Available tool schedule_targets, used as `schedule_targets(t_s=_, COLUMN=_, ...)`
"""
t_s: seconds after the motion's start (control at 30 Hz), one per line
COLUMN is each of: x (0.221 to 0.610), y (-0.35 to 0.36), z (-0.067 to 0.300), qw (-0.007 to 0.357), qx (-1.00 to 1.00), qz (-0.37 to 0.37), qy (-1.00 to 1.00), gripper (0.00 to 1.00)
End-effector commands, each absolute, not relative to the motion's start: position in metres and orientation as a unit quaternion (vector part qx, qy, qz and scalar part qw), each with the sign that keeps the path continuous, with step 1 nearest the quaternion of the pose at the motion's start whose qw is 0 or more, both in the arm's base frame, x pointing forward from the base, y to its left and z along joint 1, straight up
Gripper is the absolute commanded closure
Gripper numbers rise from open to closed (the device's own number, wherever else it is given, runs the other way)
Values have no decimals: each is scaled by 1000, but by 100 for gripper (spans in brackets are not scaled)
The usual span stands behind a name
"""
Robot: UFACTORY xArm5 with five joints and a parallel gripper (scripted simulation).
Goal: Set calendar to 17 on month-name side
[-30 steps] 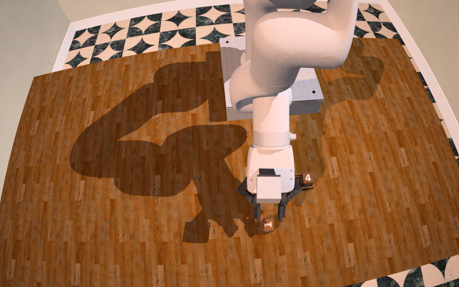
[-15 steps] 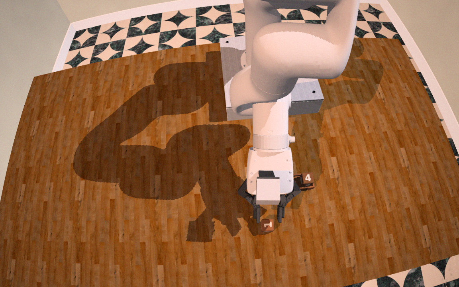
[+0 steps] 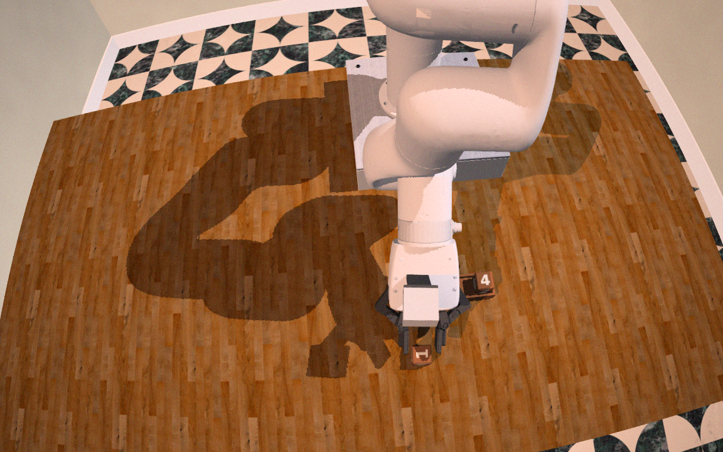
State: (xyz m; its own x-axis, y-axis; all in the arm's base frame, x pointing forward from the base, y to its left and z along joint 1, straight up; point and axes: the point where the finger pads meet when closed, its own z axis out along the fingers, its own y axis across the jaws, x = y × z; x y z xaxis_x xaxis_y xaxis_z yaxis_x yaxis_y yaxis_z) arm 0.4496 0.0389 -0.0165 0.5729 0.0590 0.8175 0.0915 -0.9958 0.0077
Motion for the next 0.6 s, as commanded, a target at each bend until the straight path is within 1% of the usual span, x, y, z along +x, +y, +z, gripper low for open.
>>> schedule_targets(t_s=0.0, x=450, y=39, z=-27, qw=18, qx=-886, qz=-461, qy=-42, gripper=53)
schedule_targets(t_s=0.3, x=450, y=39, z=-40, qw=18, qx=-886, qz=-461, qy=-42, gripper=53)
schedule_targets(t_s=0.57, x=450, y=39, z=-46, qw=18, qx=-886, qz=-461, qy=-42, gripper=53)
